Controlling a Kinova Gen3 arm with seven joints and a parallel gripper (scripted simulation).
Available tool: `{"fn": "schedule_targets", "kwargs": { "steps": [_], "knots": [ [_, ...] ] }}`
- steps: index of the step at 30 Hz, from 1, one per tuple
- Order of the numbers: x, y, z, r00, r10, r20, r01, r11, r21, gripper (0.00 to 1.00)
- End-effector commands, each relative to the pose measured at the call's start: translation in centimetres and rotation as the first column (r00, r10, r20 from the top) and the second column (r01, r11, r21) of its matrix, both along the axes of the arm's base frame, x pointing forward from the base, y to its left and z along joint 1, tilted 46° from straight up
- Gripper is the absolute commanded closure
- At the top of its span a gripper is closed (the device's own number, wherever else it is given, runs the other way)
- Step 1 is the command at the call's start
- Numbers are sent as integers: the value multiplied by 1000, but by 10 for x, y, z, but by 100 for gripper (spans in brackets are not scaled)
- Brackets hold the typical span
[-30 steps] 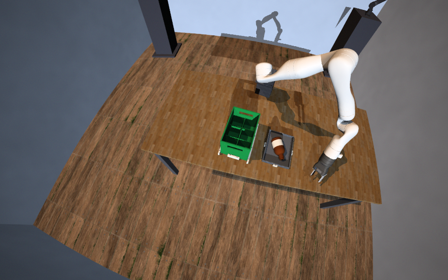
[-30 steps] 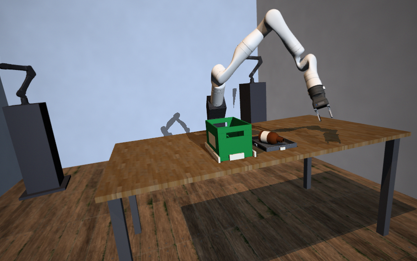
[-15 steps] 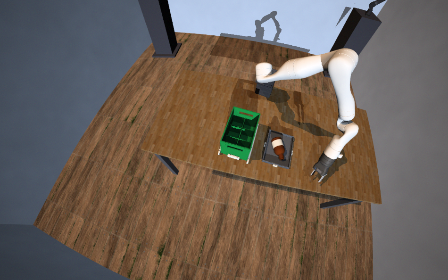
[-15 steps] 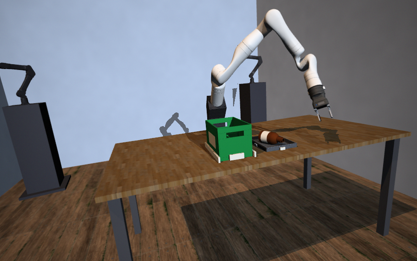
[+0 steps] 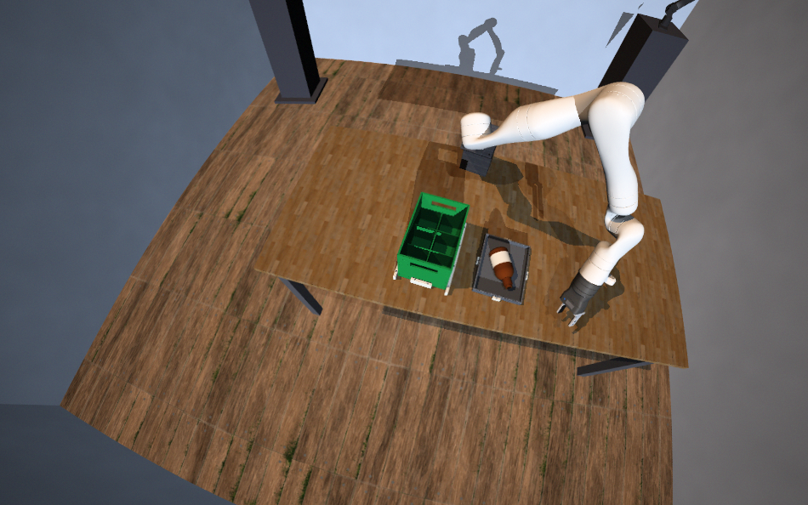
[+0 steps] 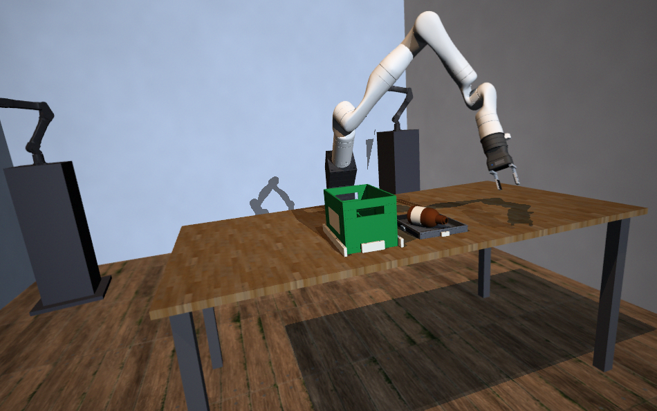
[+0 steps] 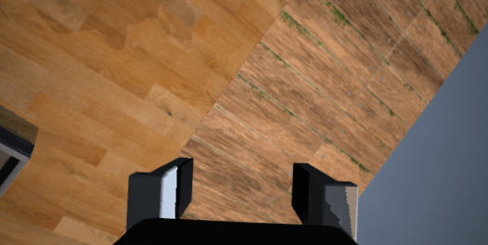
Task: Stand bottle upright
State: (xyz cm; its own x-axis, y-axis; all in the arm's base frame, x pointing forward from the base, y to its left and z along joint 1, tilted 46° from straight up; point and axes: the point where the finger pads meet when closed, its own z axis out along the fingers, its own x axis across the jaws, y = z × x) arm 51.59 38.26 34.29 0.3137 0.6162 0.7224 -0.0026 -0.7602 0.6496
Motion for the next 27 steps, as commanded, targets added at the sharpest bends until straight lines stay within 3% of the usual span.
{"fn": "schedule_targets", "kwargs": {
  "steps": [1,8,12,16,18,23,27],
  "knots": [
    [-5,1,3,1000,6,-2,-6,1000,19,0],
    [-23,-26,7,997,-79,-19,82,959,271,0],
    [-36,-46,8,988,-145,-50,152,882,445,0],
    [-51,-69,4,971,-216,-101,232,755,614,0],
    [-51,-69,4,971,-216,-101,232,755,614,0],
    [-69,-98,-5,935,-298,-192,330,536,777,0],
    [-84,-120,-16,895,-350,-276,396,338,854,0]
  ]
}}
